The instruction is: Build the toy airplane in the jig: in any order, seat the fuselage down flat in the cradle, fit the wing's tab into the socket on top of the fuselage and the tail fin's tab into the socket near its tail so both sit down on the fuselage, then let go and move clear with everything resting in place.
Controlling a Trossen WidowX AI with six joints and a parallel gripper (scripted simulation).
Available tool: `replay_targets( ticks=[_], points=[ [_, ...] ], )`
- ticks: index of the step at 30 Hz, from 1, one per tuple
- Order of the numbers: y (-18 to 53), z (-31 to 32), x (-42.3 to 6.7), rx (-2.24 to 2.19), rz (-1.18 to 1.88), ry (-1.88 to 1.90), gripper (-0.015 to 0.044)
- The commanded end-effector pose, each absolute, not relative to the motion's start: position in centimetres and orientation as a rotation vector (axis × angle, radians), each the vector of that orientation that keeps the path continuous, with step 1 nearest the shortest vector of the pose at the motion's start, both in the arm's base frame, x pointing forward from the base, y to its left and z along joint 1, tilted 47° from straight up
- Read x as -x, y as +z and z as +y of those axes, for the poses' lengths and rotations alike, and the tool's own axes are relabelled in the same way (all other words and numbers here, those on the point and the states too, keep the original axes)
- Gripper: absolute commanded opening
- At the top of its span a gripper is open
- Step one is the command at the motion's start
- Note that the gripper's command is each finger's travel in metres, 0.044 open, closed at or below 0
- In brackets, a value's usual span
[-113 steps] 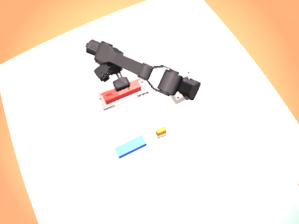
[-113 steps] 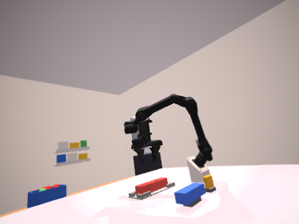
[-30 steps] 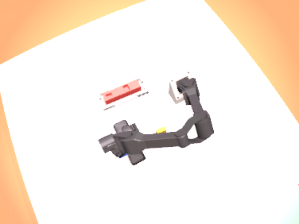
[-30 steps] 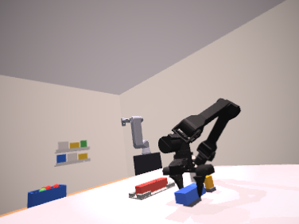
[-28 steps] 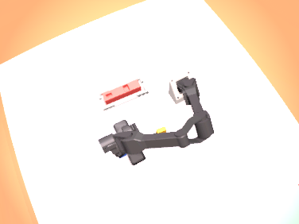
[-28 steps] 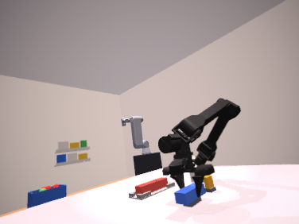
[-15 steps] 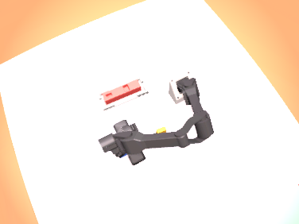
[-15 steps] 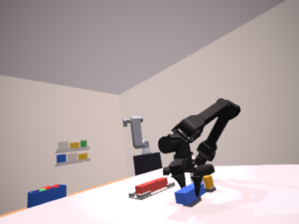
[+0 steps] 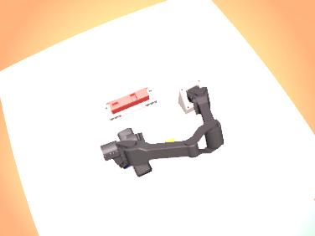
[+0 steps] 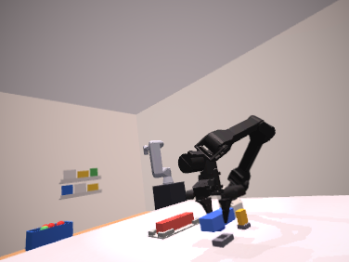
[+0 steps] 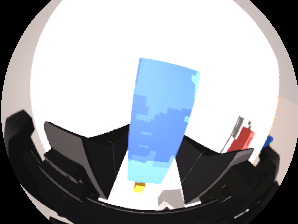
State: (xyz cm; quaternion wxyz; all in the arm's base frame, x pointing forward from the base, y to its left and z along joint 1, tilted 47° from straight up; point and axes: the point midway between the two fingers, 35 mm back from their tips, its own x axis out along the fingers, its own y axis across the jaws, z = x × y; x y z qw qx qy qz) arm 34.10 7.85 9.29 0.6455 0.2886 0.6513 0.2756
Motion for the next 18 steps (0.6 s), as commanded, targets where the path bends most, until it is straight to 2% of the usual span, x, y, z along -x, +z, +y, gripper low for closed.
replay_targets(
  ticks=[1,18],
  points=[
    [10.1,6.8,-34.3,-0.654,1.478,0.622,0.0000],
    [13.7,2.9,-34.1,-0.659,1.477,0.618,0.0000]
  ],
)
